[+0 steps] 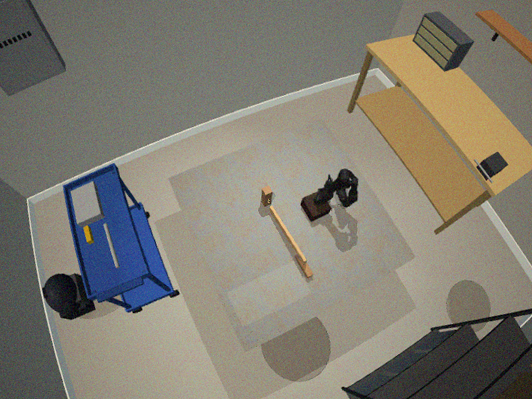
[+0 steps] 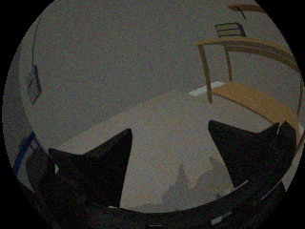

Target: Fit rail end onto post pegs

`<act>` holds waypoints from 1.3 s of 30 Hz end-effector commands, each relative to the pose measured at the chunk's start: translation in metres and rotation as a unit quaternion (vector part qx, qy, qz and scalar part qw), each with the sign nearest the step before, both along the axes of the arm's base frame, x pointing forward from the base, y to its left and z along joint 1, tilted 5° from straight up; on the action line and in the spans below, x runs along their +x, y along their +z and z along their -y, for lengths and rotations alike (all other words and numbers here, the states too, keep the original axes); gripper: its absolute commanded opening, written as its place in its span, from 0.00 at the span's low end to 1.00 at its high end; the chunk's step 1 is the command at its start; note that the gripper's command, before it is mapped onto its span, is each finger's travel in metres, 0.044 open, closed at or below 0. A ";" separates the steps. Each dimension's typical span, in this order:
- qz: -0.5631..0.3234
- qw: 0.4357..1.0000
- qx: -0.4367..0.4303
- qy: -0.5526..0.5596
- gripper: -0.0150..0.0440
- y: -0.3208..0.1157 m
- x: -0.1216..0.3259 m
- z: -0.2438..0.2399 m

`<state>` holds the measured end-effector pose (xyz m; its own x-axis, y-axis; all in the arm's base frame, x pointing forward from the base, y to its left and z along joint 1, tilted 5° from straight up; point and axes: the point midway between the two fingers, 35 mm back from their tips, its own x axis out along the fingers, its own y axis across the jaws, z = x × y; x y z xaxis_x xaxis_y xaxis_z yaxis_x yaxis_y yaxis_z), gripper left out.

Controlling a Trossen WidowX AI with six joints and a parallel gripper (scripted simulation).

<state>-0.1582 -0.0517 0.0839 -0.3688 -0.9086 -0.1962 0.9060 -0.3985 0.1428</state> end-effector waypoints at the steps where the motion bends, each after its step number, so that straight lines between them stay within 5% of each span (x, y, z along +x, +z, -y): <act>1: -0.001 1.000 0.003 -0.003 0.98 0.000 -0.001 -0.002; 9: 0.002 0.987 0.092 -0.133 1.00 -0.017 -0.013 -0.079; 22: 0.084 0.937 0.161 -0.297 1.00 -0.034 0.026 -0.172; 39: 0.296 0.744 0.170 -0.574 1.00 -0.051 0.195 -0.251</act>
